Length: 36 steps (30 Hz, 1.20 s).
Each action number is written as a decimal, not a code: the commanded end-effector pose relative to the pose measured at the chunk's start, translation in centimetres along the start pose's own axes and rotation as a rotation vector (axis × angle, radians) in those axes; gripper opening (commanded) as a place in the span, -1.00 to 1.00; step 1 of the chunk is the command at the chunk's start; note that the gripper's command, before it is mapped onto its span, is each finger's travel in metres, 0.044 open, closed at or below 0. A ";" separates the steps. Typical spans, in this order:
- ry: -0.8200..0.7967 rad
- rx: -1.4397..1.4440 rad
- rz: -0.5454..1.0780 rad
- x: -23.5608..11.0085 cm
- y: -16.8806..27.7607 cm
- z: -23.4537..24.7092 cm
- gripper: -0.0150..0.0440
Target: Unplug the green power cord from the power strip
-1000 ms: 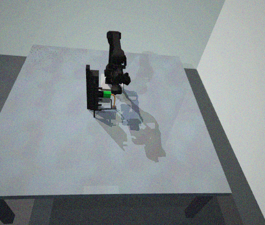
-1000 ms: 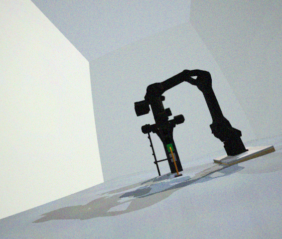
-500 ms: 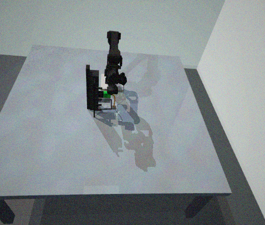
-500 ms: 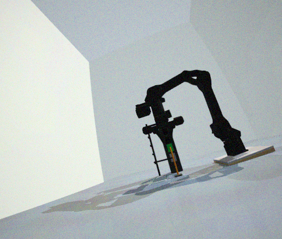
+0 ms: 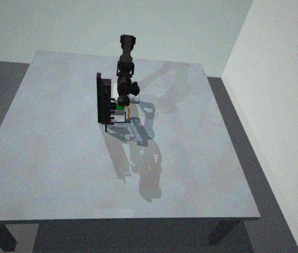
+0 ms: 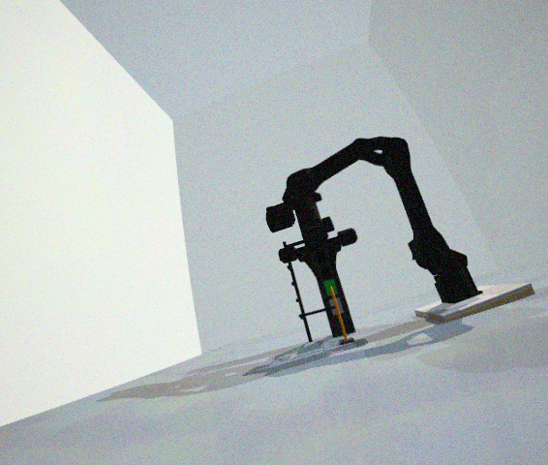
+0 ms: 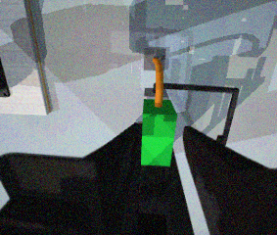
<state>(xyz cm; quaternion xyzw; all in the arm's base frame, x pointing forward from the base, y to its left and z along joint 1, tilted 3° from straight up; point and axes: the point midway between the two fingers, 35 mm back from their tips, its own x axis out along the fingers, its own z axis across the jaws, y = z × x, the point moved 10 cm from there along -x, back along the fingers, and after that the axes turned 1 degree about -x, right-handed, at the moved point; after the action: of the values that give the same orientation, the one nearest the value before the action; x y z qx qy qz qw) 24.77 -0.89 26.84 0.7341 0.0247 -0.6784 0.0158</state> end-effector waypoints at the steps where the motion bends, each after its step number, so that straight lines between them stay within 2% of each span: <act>1: -0.006 -0.003 -0.004 0.7 0.0 0.1 0.05; 11: -0.006 -0.003 -0.004 1.1 0.0 0.1 0.05; 14: -0.001 0.000 0.000 0.9 0.0 0.0 -0.22; 23: -0.001 0.000 0.000 0.9 0.0 0.0 -0.42; 24: -0.001 0.000 0.000 0.9 0.0 0.0 -0.49; 36: -0.002 0.000 -0.003 0.9 -1.6 -0.2 -0.49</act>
<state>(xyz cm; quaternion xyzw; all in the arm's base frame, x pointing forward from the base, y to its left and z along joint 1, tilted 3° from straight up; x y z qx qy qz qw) 24.85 -0.44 25.90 0.7319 0.0086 -0.6810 0.0225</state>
